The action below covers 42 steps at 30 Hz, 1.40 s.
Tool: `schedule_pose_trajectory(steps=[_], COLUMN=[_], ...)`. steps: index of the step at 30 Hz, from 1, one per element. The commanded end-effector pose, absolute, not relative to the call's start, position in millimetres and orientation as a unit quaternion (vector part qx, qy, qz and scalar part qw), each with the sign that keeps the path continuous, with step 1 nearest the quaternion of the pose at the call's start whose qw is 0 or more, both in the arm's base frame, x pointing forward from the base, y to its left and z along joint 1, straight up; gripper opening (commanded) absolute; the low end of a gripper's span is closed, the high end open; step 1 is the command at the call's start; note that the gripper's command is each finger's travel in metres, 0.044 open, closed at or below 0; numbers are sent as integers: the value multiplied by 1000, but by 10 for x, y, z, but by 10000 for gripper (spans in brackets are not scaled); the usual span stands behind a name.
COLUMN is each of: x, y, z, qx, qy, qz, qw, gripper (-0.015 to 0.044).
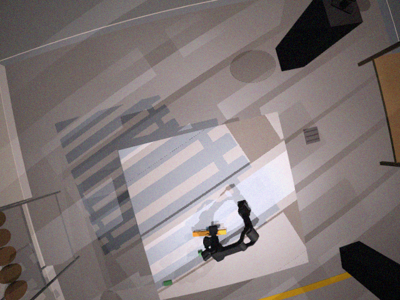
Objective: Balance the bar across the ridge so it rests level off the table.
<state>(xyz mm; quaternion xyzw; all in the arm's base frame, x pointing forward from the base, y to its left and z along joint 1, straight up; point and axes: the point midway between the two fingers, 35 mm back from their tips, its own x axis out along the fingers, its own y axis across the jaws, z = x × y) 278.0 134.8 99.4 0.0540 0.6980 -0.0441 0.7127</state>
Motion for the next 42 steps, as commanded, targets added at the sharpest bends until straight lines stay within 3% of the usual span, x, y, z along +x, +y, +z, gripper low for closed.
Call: schedule_pose_trajectory(steps=[1,42], x=[2783,2785], y=[1346,1346], z=[985,951], qx=[55,55], qy=[698,698], qz=[-46,-46], qw=[713,713], gripper=[0,0])
